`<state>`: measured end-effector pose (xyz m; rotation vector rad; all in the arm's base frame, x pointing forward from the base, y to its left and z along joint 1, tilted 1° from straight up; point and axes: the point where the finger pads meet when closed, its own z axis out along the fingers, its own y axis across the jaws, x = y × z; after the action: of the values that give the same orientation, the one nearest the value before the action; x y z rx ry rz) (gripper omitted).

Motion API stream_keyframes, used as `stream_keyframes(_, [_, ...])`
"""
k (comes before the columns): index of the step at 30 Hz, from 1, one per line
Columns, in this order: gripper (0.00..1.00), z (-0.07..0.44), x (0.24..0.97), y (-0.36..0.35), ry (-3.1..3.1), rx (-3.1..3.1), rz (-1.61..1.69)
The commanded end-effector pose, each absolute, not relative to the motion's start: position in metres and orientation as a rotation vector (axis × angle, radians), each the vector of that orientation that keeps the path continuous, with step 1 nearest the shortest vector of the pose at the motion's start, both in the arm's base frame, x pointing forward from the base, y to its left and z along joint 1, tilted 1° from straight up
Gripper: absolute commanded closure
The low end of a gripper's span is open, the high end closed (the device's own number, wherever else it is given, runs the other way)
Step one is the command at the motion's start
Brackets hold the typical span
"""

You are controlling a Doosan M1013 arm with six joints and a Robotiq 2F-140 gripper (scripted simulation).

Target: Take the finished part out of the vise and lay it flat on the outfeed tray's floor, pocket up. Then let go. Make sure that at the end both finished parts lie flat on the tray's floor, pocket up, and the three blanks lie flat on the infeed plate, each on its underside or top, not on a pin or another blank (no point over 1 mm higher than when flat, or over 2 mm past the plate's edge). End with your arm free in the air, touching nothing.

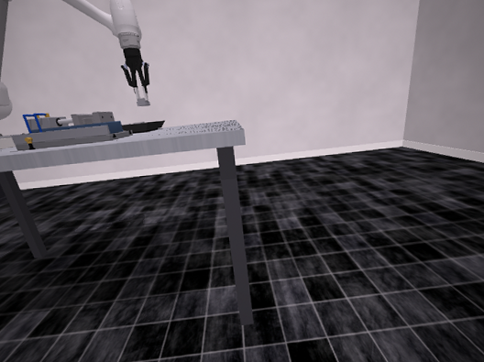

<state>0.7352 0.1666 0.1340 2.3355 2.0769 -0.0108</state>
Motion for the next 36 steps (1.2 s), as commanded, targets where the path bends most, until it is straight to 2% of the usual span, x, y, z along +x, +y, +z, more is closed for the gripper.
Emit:
stream_keyframes(1, [1.0,0.134,0.735,0.167,2.077,2.336,-0.01])
stream_keyframes(36, [1.0,0.112,0.735,0.166,2.077,2.336,-0.011])
